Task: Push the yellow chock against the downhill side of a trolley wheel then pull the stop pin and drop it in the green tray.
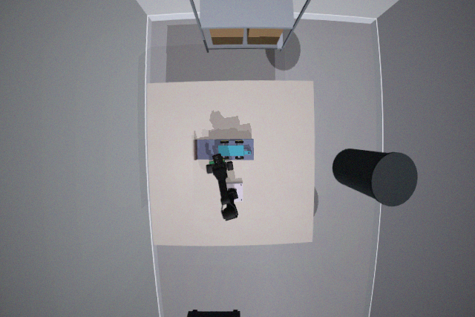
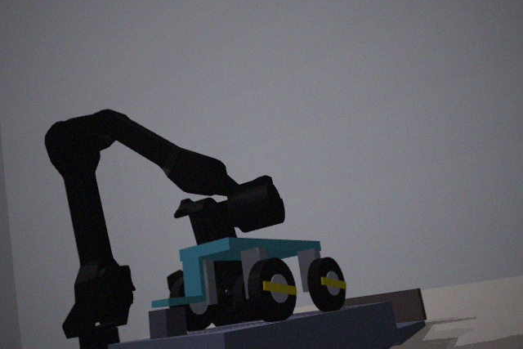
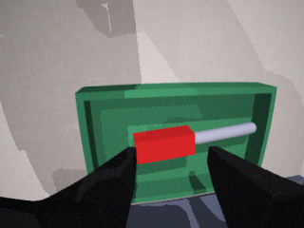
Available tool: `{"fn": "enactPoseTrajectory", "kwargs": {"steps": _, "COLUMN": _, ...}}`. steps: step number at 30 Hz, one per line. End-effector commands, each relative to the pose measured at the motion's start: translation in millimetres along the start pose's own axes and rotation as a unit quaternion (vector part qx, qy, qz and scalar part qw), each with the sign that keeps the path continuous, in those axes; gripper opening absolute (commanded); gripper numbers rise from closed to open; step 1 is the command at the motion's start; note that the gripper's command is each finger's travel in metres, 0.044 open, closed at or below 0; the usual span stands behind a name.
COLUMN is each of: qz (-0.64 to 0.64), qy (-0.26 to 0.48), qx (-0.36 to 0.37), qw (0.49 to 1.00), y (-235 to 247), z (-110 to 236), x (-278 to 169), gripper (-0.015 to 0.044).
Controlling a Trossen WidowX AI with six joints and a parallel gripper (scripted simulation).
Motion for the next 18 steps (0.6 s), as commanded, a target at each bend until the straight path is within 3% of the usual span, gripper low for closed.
{"fn": "enactPoseTrajectory", "kwargs": {"steps": 1, "qz": 0.000, "qy": 0.000, "qx": 0.000, "qw": 1.000, "y": 0, "z": 0, "x": 0, "gripper": 0.0242}}
{"fn": "enactPoseTrajectory", "kwargs": {"steps": 5, "qz": 0.000, "qy": 0.000, "qx": 0.000, "qw": 1.000, "y": 0, "z": 0, "x": 0, "gripper": 0.0340}}
{"fn": "enactPoseTrajectory", "kwargs": {"steps": 11, "qz": 0.000, "qy": 0.000, "qx": 0.000, "qw": 1.000, "y": 0, "z": 1, "x": 0, "gripper": 0.0340}}
{"fn": "enactPoseTrajectory", "kwargs": {"steps": 18, "qz": 0.003, "qy": 0.002, "qx": -0.002, "qw": 1.000, "y": -4, "z": 26, "x": 1, "gripper": 0.0340}}
Point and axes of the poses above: the point midway between the two fingers, 35 mm back from their tips, its own z axis back along the fingers, its own y axis across the jaws, x = y × z, the point moved 4 cm from there along z, back along the fingers, and after that the axes turned 11 degrees about z, right-handed, at the moved point
